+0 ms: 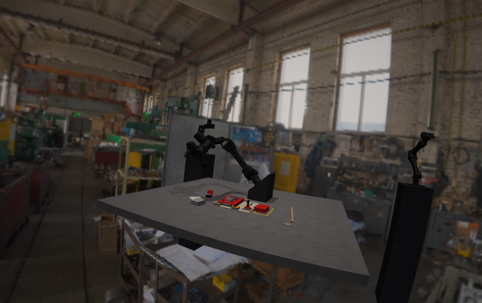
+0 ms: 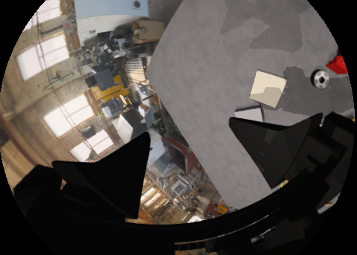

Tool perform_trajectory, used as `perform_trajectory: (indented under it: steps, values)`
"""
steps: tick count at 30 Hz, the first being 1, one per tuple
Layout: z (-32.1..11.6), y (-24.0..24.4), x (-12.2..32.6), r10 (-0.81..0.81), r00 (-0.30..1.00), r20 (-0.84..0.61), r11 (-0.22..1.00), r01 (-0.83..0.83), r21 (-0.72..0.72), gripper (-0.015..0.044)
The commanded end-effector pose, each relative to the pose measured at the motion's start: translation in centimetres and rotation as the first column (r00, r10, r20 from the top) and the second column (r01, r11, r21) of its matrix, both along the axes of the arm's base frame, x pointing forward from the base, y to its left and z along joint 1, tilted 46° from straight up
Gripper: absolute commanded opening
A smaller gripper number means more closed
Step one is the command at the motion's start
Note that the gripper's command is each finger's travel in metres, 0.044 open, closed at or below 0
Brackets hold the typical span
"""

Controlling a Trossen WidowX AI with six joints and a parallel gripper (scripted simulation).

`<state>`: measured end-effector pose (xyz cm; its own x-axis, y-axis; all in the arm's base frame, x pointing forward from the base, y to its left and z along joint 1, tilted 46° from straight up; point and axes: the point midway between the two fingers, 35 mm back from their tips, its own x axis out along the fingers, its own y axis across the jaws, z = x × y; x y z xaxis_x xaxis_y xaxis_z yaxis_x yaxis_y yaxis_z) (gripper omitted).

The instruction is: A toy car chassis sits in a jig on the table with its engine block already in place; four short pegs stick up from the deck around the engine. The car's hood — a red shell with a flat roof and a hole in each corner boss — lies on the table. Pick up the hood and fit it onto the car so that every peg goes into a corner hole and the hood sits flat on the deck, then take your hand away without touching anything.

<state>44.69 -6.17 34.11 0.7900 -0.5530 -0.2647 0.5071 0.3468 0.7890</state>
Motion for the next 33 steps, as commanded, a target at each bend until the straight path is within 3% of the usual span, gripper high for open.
perform_trajectory:
  steps: [1,8,15,25,33]
  values:
    - [-4.6,2.4,1.3,0.056,0.985,-0.163,0.997,-0.063,-0.036,0.0440]
    - [-12.9,7.2,2.3,0.148,0.884,-0.445,0.976,-0.203,-0.079,0.0440]
    - [-21.2,11.9,1.1,0.195,0.687,-0.701,0.926,-0.364,-0.100,0.0440]
    - [-31.9,17.2,-4.0,0.139,0.282,-0.949,0.793,-0.605,-0.063,0.0440]
    - [-39.0,19.1,-10.7,-0.063,-0.088,-0.994,0.653,-0.757,0.026,0.0440]
